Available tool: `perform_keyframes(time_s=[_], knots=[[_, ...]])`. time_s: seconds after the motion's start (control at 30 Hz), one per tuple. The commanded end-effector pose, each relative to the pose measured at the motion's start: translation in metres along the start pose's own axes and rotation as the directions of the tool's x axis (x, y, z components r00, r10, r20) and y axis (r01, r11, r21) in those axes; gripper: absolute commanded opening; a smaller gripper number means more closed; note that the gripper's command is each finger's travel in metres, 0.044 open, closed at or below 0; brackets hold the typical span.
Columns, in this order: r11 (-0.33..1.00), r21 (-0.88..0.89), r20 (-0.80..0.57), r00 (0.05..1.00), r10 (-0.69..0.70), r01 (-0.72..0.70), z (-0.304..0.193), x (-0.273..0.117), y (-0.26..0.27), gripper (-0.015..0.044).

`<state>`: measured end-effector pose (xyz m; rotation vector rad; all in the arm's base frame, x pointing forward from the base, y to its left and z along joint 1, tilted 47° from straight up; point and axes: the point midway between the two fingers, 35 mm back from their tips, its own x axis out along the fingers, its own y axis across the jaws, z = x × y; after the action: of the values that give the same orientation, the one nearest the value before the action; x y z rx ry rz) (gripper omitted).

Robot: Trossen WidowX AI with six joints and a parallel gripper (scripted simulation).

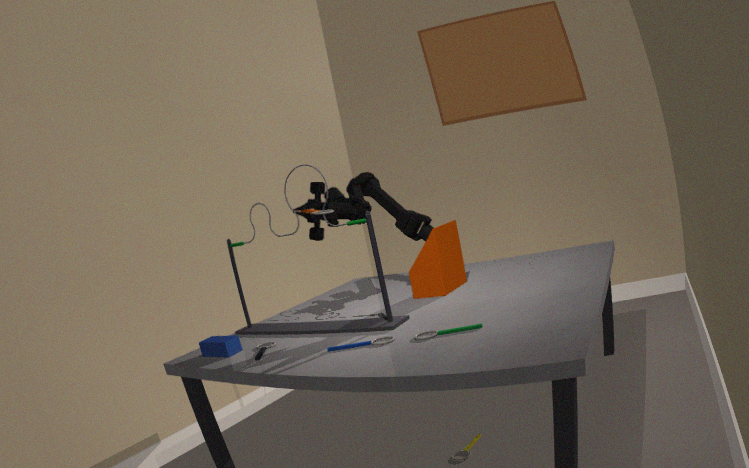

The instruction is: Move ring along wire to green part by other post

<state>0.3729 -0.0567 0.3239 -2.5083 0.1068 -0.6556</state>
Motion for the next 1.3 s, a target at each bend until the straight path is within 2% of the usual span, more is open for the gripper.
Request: perform_keyframes(time_s=[0.0,0.6,0.77,1.27], knots=[[0.996,0.076,-0.008,0.999,0.044,-0.044,0.002,-0.003,0.014,-0.0150],[0.862,0.450,0.010,0.967,0.256,-0.233,0.020,-0.020,0.080,-0.0150],[0.786,0.553,0.084,0.957,0.277,-0.276,0.032,-0.020,0.099,-0.0150],[0.510,0.778,0.159,0.901,0.403,-0.366,0.072,-0.046,0.136,-0.0150]])
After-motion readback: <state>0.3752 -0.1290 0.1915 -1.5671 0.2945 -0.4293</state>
